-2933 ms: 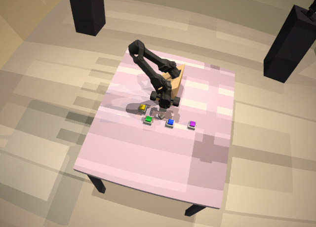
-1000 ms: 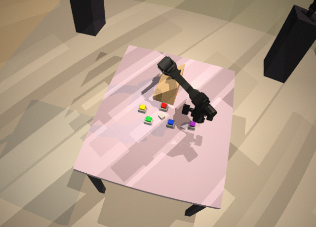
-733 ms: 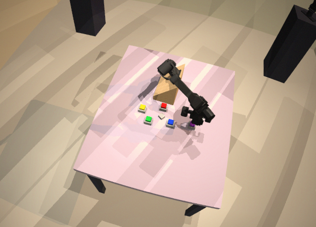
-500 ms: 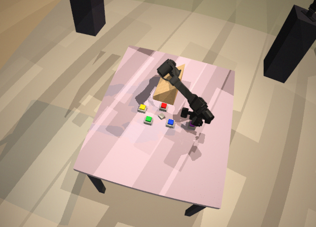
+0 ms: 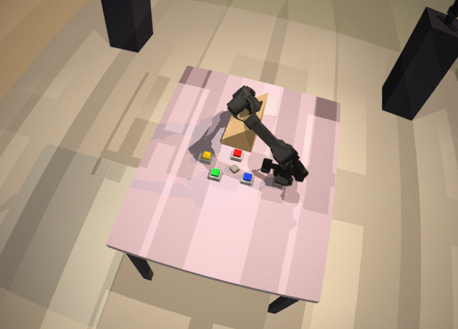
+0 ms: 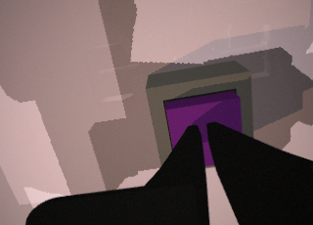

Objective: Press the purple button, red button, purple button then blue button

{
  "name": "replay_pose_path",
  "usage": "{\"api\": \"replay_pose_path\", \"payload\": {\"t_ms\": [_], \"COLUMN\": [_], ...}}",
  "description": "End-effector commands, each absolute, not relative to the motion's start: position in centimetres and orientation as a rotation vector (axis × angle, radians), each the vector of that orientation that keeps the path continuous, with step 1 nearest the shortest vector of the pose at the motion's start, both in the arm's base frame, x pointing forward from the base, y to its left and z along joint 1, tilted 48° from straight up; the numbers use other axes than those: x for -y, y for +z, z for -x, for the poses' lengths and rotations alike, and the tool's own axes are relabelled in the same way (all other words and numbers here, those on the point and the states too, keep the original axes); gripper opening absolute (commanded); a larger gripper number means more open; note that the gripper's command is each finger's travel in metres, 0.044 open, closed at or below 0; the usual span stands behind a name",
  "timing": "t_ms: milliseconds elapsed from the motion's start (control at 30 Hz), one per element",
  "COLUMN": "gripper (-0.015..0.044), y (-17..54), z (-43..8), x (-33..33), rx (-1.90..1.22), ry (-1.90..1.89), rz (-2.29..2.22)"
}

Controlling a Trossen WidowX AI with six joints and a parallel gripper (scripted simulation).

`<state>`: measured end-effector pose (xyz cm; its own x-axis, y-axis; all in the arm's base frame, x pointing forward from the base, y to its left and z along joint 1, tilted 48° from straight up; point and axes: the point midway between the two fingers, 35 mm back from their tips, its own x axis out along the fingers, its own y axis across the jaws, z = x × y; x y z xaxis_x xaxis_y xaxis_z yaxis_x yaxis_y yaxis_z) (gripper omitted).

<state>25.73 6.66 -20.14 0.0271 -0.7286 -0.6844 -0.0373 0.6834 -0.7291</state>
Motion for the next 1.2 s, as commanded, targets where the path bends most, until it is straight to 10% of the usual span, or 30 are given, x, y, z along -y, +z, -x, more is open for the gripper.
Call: {"api": "replay_pose_path", "payload": {"t_ms": [0,1167], "gripper": [0.0020,0.0020], "y": [-20.3,-13.9], "z": [-25.6,-25.3], "x": [-6.3,-13.3], "rx": [-1.469,-1.471], "ry": [-0.603,-0.599], "rz": [0.682,0.678]}}
